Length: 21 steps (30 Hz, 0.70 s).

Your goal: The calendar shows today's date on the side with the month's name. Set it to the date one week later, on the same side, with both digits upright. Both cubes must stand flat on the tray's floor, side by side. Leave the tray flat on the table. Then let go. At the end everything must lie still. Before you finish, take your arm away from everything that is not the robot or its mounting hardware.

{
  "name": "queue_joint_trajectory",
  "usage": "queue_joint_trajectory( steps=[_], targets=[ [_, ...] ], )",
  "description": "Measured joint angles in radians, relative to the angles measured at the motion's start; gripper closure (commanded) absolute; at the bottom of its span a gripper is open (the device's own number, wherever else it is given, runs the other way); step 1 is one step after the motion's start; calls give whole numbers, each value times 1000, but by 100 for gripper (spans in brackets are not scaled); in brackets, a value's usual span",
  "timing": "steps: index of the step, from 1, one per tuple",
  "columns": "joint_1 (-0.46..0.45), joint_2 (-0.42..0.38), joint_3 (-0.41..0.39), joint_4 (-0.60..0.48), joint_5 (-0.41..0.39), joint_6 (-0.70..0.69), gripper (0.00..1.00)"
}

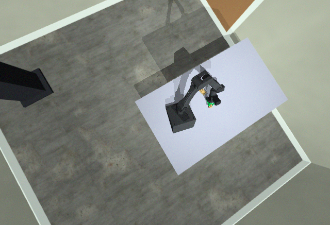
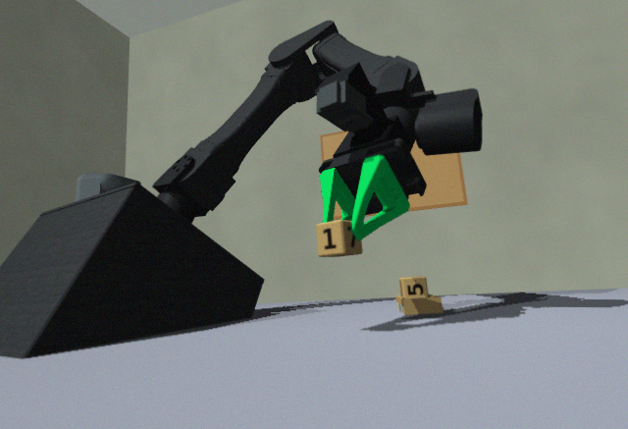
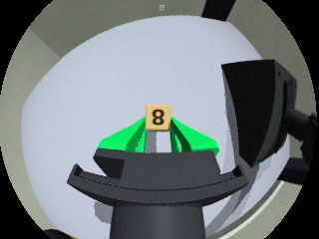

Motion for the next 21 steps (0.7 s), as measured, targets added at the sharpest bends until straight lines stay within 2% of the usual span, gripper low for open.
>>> queue_joint_trajectory(
  steps=[10, 15, 21],
  targets=[
    [-2, 0, 0, 0, -6, -5, 74],
    [-42, -6, -13, 0, -57, -35, 74],
    [-131, -33, -29, 14, -169, -105, 74]
  ],
)
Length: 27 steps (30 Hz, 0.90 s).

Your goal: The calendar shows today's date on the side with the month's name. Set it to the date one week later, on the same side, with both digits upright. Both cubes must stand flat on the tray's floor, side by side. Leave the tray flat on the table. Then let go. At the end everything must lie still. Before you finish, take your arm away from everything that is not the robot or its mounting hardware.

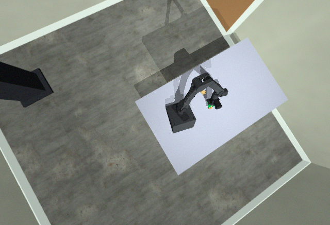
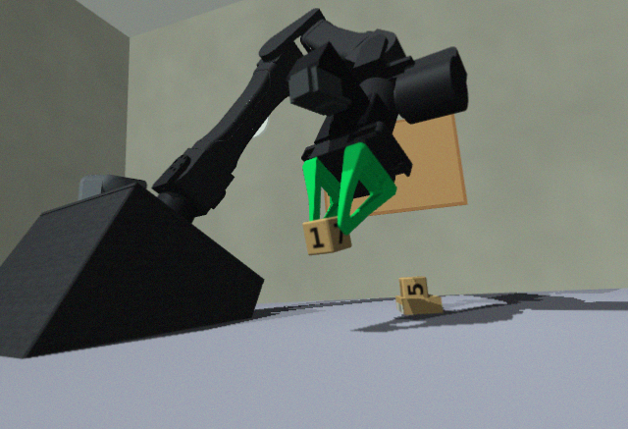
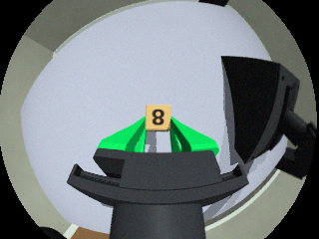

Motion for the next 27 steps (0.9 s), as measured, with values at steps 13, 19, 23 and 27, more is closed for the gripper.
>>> queue_joint_trajectory(
  steps=[13, 19, 23, 27],
  targets=[
    [-84, -7, 0, 9, -168, -102, 74],
    [-168, 10, 3, 8, -275, -169, 74],
    [-173, 11, 6, 5, -314, -193, 74],
    [-197, 32, 19, 0, -366, -227, 74]
  ],
)
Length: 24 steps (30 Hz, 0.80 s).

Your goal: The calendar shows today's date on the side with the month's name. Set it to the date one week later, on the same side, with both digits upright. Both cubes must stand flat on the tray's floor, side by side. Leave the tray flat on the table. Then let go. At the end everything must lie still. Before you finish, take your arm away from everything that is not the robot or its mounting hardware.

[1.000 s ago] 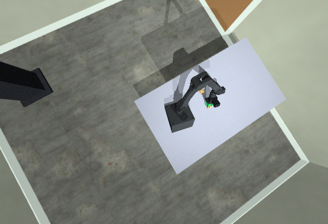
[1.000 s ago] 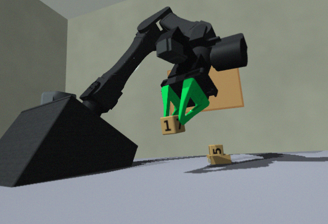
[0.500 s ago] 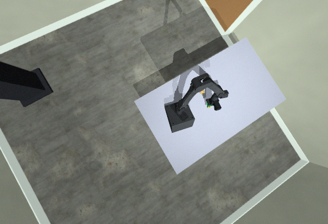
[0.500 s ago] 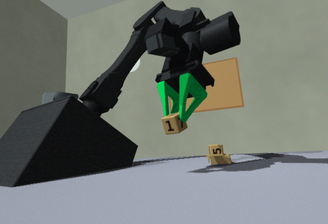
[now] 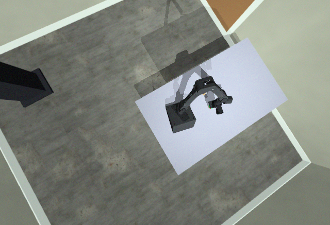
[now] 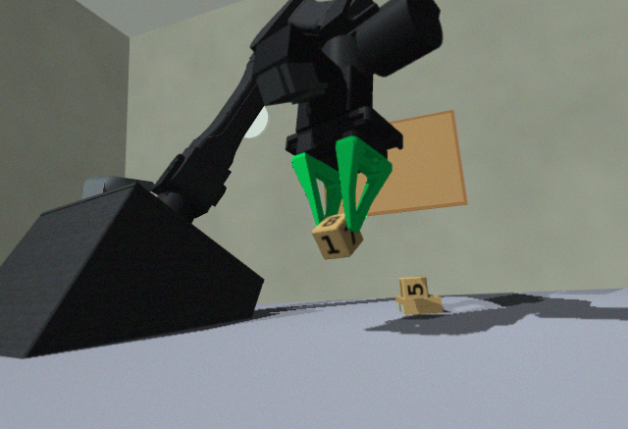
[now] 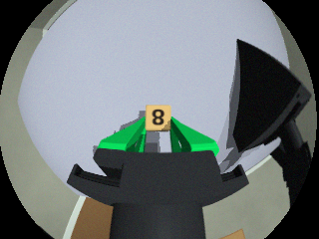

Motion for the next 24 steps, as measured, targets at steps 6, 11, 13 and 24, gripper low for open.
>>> queue_joint_trajectory(
  steps=[6, 11, 13, 24],
  targets=[
    [-73, 48, 22, -25, -108, -74, 74],
    [-112, 68, 27, -41, -165, -118, 74],
    [-111, 70, 32, -50, -185, -131, 74],
    [-201, 196, 105, -133, -344, -271, 74]
  ],
)
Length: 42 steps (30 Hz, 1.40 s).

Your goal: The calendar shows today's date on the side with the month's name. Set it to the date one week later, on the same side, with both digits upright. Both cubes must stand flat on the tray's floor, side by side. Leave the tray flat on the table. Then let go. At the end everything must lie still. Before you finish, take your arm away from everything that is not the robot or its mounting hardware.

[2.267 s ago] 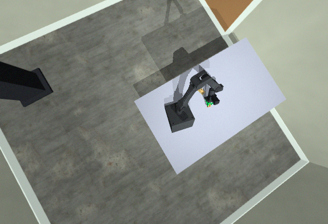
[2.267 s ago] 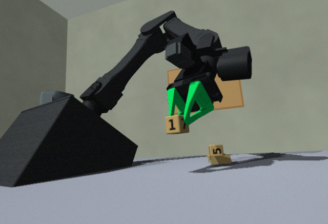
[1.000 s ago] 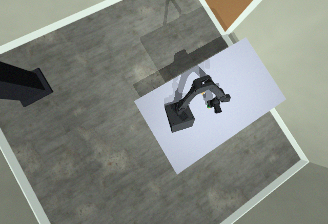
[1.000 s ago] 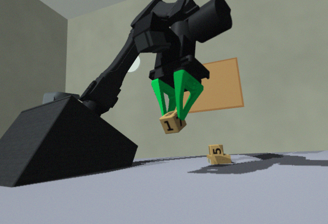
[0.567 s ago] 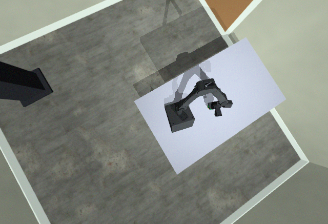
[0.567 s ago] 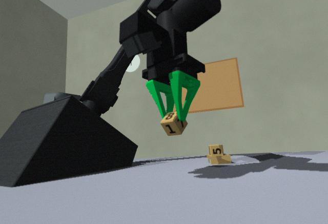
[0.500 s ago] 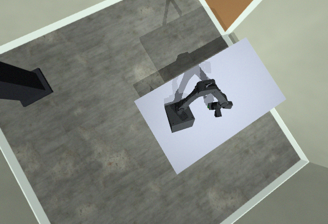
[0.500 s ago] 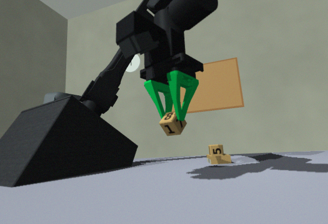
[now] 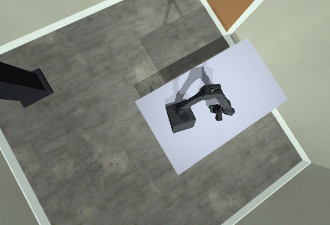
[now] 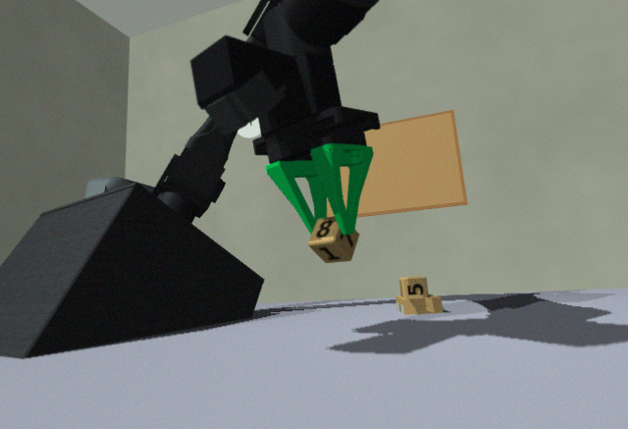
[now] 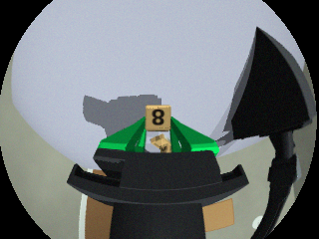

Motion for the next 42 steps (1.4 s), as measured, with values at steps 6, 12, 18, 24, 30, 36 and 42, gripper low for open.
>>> queue_joint_trajectory(
  steps=[6, 12, 18, 24, 30, 36, 42],
  targets=[
    [-21, 23, 14, -42, -53, -55, 74],
    [-43, 91, 64, -103, -115, -132, 74],
    [-92, 208, 131, -197, -197, -250, 74],
    [-103, 230, 154, -265, -235, -316, 74],
    [-114, 316, 223, -365, -281, -421, 74],
    [-145, 458, 309, -502, -339, -575, 74],
    [-151, 467, 319, -565, -360, -635, 74]
  ],
)
